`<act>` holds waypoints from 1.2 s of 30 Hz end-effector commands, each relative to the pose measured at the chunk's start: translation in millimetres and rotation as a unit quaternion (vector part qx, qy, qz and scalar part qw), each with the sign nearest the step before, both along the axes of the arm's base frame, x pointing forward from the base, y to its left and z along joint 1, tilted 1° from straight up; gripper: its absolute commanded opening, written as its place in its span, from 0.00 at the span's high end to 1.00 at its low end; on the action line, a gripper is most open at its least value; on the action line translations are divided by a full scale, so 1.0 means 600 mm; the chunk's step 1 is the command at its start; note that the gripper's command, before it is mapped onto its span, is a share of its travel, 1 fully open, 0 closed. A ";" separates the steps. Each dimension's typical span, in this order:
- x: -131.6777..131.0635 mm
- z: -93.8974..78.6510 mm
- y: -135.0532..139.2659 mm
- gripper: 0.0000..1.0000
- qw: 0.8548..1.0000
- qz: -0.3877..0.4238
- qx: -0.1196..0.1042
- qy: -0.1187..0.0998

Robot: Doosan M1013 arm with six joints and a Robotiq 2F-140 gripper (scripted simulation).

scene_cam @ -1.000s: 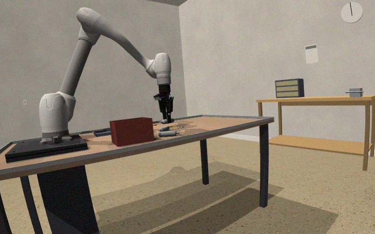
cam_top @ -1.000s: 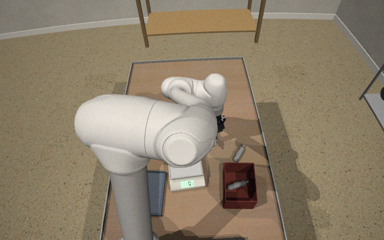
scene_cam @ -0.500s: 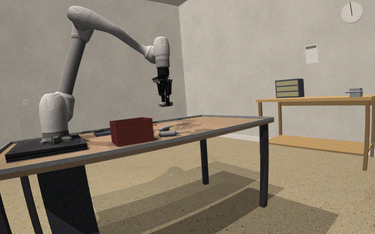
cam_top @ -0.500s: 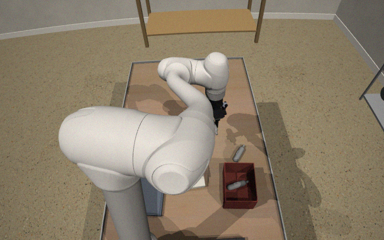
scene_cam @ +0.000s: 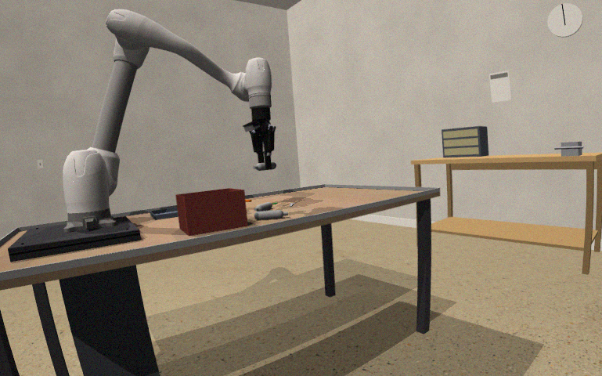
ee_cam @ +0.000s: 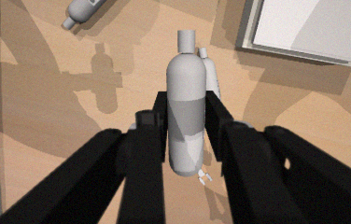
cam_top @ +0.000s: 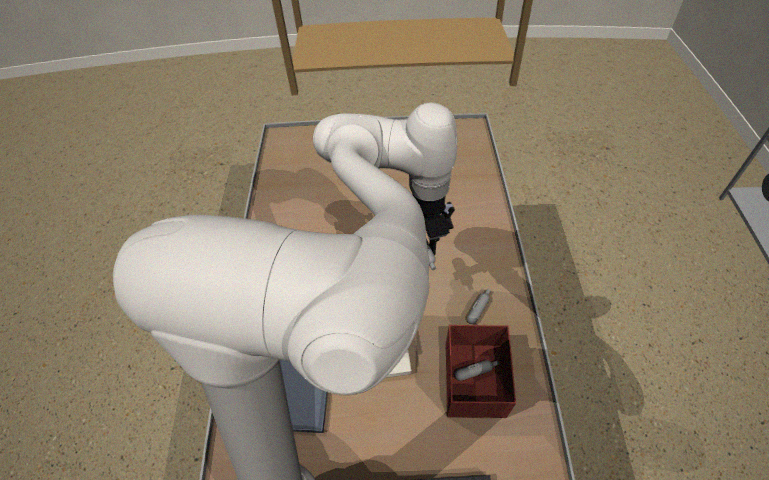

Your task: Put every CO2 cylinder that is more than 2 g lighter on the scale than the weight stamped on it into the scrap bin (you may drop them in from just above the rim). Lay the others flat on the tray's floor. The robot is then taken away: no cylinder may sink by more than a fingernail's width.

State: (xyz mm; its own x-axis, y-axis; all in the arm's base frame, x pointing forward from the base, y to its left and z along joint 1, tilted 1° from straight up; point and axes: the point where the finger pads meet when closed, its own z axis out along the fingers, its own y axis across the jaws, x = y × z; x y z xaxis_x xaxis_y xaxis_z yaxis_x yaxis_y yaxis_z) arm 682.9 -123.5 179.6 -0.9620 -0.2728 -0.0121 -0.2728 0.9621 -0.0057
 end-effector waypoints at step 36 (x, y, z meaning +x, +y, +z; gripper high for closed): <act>-0.261 -0.043 0.253 0.90 0.765 0.644 -0.009 0.001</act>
